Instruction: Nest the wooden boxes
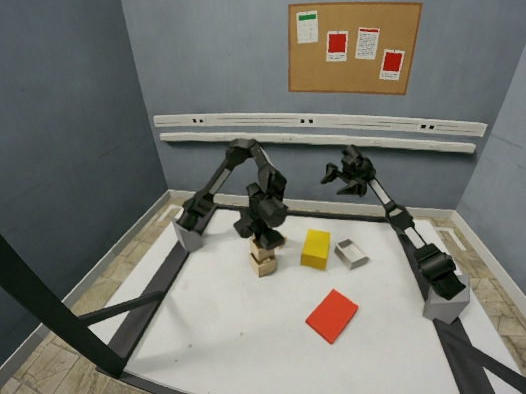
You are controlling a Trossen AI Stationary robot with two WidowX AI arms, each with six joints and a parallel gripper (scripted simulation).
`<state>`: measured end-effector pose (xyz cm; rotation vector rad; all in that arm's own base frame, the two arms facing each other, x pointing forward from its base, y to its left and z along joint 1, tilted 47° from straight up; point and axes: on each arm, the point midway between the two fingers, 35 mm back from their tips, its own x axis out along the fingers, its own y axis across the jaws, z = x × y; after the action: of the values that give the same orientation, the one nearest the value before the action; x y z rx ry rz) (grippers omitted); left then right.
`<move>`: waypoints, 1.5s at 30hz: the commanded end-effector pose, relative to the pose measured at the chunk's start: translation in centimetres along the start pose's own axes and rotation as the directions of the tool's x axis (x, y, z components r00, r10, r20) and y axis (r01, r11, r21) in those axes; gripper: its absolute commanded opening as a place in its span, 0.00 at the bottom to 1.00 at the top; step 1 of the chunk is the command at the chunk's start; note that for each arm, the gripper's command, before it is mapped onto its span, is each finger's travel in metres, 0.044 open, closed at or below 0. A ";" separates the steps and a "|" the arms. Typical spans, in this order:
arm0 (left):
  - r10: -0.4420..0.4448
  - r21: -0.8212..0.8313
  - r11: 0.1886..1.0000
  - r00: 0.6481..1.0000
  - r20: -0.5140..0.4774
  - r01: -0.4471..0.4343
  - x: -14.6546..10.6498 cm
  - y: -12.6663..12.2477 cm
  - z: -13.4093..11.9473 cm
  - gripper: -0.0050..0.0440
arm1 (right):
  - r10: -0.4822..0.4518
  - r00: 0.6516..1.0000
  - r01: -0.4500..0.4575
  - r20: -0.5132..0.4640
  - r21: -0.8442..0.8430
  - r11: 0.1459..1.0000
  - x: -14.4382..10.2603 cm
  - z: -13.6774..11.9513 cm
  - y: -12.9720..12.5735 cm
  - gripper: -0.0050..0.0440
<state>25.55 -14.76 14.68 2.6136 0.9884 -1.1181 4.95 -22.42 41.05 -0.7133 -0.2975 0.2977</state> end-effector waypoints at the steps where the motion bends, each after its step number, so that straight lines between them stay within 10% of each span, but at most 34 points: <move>1: 0.011 -0.009 1.000 1.000 -0.003 -0.011 0.3 -0.1 -0.3 0.63 | 0.017 1.000 -0.017 -0.007 -0.027 0.999 0.6 0.9 0.2 0.92; 45: 0.005 -0.003 1.000 1.000 -0.003 -0.005 3.6 -0.1 0.0 0.63 | 0.017 1.000 -0.017 -0.007 -0.027 0.999 0.6 0.9 0.2 0.92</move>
<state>27.21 -13.06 12.27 2.6141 0.9900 -1.1198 4.95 -22.42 41.05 -0.7133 -0.2975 0.2977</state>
